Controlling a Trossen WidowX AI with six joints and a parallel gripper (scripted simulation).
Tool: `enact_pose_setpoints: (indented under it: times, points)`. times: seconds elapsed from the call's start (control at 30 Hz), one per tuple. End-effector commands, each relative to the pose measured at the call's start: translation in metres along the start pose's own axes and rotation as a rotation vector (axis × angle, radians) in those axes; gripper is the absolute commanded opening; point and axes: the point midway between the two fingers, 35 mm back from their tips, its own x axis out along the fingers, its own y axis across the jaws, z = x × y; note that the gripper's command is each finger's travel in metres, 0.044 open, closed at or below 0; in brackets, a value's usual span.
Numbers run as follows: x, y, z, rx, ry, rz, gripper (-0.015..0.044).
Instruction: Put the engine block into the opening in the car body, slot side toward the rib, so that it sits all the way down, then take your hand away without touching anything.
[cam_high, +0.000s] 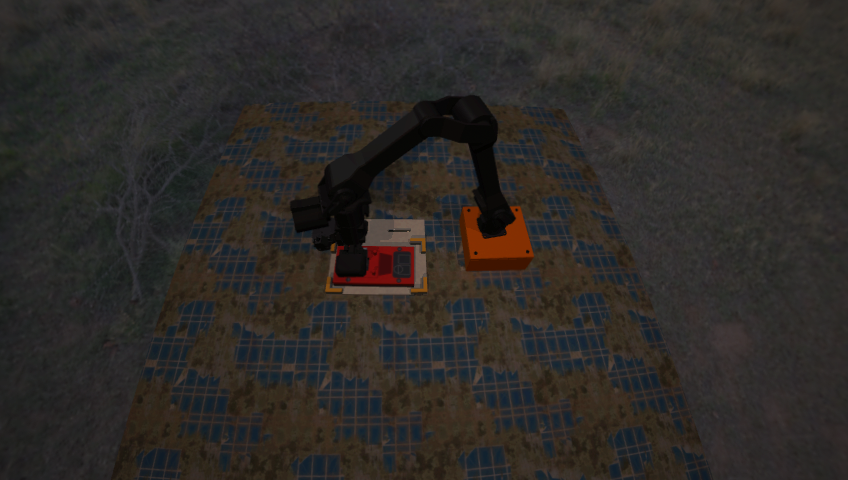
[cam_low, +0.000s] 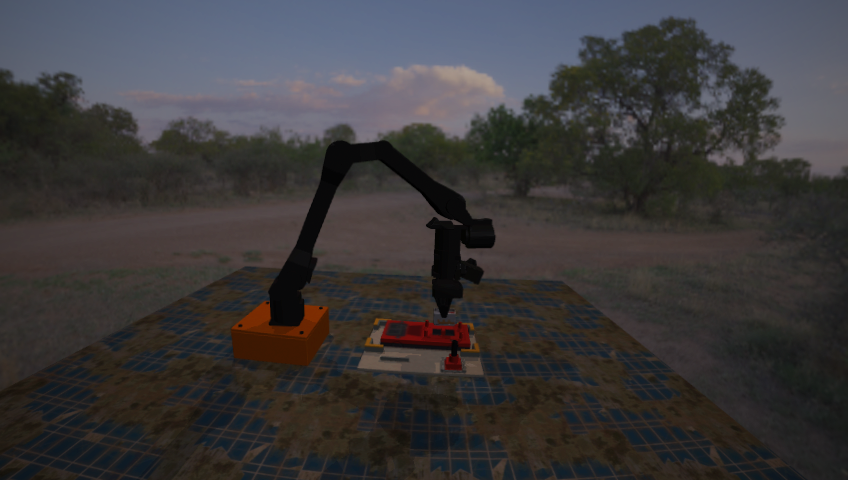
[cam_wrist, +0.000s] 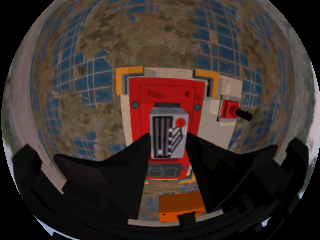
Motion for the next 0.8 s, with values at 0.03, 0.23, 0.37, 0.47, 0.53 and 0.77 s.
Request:
enact_pose_setpoints:
  times: [0.03,0.23,0.37,0.47,0.53,0.77]
  points:
    - [0.0024,-0.0003,-0.0004,-0.025,0.005,-0.005,0.0158]
    - [0.0024,-0.0003,-0.0004,-0.025,0.005,-0.005,0.0158]
    - [0.0024,-0.0004,-0.0001,0.023,0.005,-0.005,0.0158]
    - [0.0024,-0.0005,0.0002,0.087,0.004,-0.006,0.0158]
    - [0.0024,-0.0005,0.0003,0.129,0.004,-0.006,0.0158]
    - [0.0024,-0.0003,0.0004,0.130,0.004,-0.006,0.0158]
